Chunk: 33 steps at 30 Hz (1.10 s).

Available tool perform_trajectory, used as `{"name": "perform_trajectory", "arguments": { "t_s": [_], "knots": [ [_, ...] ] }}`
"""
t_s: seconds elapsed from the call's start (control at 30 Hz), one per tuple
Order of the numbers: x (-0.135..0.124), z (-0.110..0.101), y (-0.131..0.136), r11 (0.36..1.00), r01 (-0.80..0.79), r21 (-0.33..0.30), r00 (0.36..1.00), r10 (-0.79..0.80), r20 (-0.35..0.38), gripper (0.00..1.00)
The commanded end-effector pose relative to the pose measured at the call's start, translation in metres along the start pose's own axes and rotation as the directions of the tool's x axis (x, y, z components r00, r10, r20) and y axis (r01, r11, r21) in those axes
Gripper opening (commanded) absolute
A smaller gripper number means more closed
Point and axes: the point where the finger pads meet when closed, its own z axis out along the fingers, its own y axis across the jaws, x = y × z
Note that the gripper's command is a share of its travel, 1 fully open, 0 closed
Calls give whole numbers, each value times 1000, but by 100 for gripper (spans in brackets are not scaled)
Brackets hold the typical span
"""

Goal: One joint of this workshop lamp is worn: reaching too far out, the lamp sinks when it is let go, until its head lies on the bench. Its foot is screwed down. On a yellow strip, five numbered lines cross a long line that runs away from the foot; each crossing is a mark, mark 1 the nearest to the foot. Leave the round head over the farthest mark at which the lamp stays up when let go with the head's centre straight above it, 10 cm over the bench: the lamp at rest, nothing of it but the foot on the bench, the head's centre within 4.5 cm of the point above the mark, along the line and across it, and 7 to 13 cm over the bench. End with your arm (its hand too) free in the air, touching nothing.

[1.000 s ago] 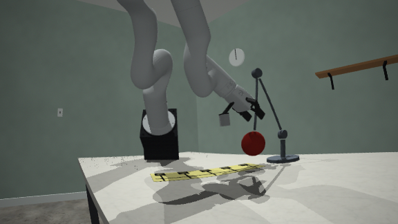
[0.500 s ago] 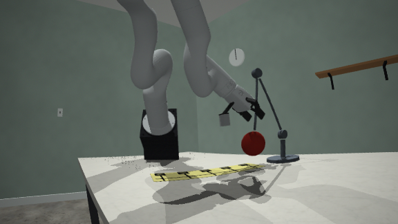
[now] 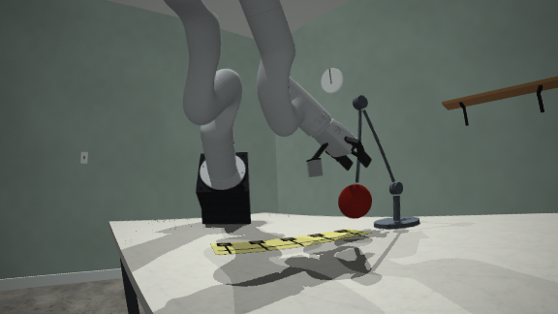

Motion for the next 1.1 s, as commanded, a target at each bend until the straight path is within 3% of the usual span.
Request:
{"name": "perform_trajectory", "arguments": {
  "t_s": [0.0,0.4,1.07],
  "knots": [
    [0,-13,0,1000,0,1,1000,0,1,100],
    [0,-65,0,1000,0,1,1000,0,1,100],
    [0,-112,1,1000,0,3,1000,0,2,100]
  ]
}}
